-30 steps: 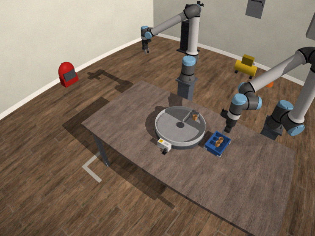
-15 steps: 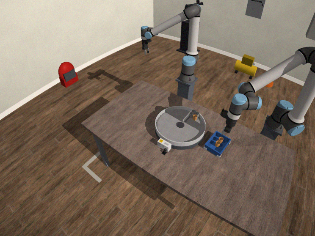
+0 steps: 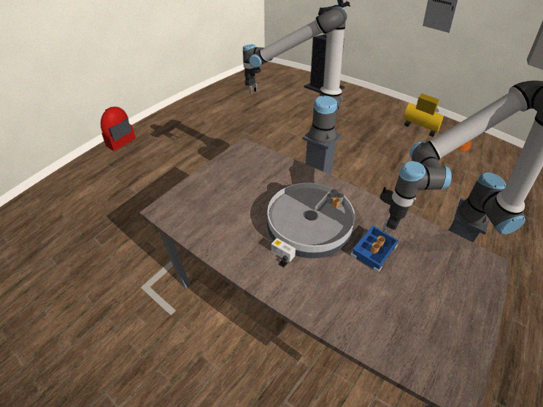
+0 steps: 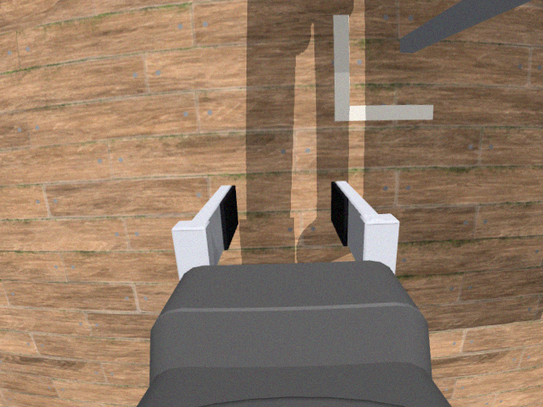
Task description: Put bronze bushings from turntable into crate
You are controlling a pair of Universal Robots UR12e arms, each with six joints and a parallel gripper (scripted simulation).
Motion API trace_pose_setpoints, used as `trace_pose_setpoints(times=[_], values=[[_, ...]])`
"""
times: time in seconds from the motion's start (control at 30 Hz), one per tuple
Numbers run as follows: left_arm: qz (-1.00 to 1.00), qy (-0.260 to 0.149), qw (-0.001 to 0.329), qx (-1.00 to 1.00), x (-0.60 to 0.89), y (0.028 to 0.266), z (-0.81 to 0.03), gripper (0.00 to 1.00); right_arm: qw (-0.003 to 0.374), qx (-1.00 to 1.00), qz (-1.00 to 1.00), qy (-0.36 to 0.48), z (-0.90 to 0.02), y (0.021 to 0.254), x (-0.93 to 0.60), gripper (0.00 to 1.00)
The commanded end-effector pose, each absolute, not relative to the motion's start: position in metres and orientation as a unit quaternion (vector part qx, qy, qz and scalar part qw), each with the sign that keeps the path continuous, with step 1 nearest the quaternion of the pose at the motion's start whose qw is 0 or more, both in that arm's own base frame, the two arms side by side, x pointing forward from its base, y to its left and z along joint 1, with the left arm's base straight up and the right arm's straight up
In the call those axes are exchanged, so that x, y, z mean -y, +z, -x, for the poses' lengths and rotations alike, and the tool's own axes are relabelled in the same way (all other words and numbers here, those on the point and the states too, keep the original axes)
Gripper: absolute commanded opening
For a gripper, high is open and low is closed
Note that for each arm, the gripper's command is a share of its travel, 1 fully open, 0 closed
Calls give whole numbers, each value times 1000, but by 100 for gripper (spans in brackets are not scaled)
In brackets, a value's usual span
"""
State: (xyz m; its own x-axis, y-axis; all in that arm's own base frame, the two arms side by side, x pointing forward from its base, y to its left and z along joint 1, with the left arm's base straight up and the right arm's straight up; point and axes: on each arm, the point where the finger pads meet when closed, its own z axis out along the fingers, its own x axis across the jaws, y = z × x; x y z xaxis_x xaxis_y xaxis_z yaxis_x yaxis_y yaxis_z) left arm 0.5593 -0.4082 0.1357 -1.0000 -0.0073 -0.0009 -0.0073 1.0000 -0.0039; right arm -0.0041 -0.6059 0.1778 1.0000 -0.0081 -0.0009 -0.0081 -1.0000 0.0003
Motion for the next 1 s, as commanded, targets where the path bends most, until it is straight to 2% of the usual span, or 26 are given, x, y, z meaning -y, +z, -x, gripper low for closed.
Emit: trace_pose_setpoints(times=[0.0,0.8,0.97], values=[[4,-2,0,-1000,408,135,-560,38,0,4,-1000,0,5,177,604,100],[4,-2,0,-1000,409,135,-560,36,0,4,-1000,0,5,177,604,100],[3,-2,0,-1000,446,136,-552,36,0,4,-1000,0,5,177,604,100]])
